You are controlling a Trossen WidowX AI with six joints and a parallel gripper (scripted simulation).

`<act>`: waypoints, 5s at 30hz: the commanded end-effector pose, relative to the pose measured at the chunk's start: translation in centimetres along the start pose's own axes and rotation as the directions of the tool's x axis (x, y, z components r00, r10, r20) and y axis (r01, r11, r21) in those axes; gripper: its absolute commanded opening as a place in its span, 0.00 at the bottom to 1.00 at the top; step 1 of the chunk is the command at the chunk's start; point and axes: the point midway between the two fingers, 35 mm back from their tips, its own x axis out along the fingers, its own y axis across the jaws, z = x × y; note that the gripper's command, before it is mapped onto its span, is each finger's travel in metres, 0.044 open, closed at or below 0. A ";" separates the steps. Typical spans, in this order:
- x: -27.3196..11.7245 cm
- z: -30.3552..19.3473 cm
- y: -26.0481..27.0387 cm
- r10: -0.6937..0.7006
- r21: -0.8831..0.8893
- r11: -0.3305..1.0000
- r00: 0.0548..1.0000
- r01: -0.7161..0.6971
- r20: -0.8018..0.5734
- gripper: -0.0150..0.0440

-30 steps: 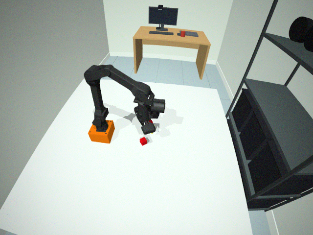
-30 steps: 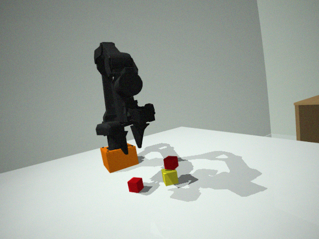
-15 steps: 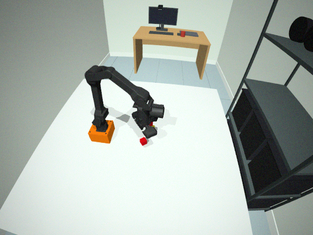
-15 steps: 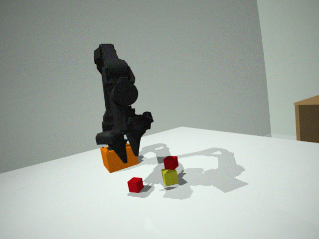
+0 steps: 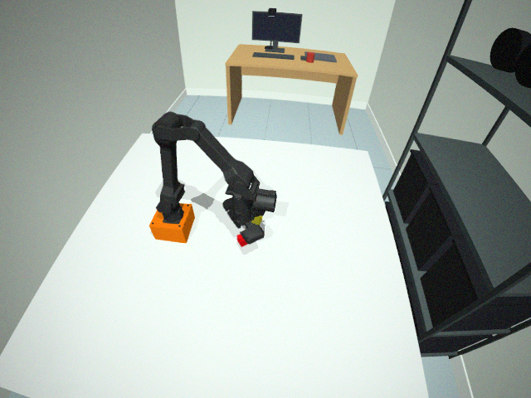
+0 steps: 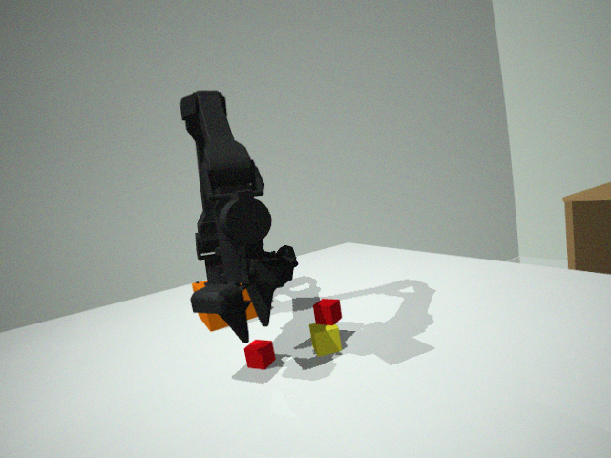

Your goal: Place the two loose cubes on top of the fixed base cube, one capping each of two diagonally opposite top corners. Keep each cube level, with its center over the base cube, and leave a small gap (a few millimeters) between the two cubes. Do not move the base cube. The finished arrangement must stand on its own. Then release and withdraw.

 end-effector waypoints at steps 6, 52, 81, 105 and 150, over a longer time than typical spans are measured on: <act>1.4 0.0 0.0 -0.002 0.002 1.000 1.000 0.002 -0.001 0.70; -2.6 0.4 -0.4 -0.003 0.002 1.000 1.000 0.003 -0.001 0.43; -7.4 1.4 0.4 -0.003 0.278 0.961 1.000 0.003 0.000 0.43; -7.3 5.0 2.0 -0.002 0.836 0.549 1.000 -0.003 0.004 0.43; -3.9 8.4 4.3 0.002 0.989 -0.148 1.000 -0.007 0.008 0.43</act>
